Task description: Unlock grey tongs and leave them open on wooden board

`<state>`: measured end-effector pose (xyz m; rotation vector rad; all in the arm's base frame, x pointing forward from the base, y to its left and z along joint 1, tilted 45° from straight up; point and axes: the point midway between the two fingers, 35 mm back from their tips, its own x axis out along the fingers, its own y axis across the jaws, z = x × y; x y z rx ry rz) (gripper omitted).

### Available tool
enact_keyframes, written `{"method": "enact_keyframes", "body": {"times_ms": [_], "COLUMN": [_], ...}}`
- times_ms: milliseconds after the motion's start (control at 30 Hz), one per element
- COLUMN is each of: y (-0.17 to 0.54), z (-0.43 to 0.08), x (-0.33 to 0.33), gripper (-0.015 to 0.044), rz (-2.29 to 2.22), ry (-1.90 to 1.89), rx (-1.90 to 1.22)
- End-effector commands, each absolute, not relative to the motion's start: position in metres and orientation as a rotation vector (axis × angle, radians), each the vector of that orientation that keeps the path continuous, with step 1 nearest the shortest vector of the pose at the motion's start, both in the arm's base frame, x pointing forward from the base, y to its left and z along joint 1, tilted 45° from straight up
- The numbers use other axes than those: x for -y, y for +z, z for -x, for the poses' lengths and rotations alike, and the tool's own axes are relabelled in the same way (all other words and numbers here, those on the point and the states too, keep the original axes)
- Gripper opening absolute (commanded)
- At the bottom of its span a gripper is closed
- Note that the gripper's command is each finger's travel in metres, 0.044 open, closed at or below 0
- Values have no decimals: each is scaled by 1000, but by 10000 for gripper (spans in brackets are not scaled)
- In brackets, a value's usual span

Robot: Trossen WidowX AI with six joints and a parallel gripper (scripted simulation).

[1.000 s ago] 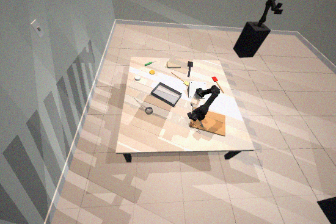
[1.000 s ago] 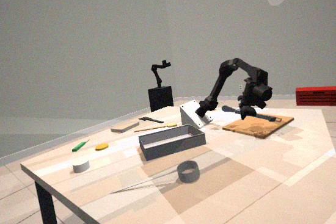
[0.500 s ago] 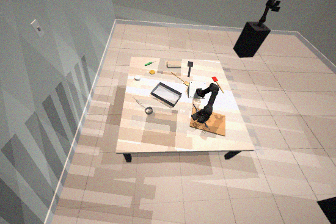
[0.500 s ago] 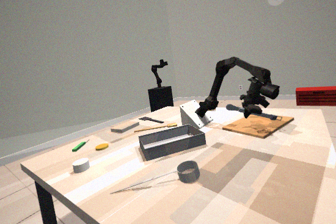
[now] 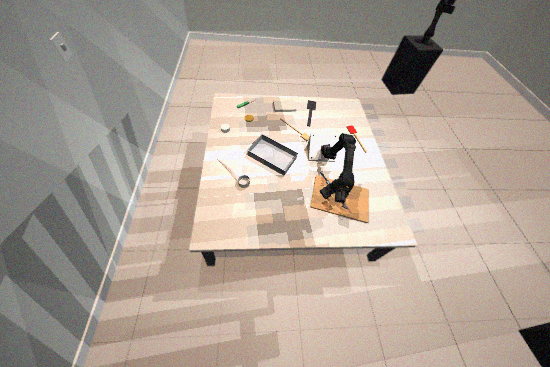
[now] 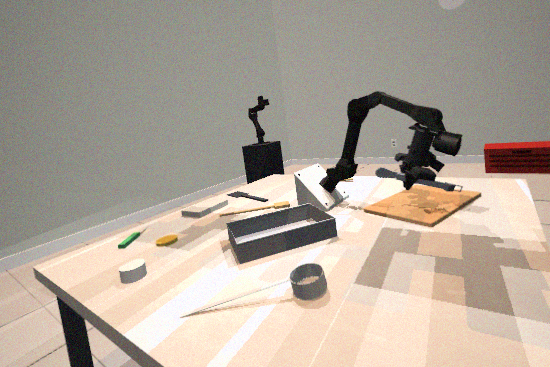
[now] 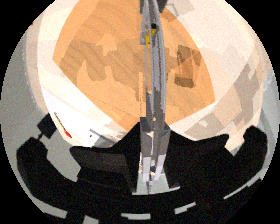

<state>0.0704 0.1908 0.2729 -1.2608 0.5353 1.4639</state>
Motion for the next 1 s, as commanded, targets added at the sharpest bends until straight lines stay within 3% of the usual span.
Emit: {"method": "enact_keyframes", "body": {"times_ms": [0,967], "y": [277,301], "z": [-63,-9], "x": [-191,-190], "gripper": [-150,-150], "rz": [1266,1230], "ry": [1455,1468], "rx": [-498,-253]}}
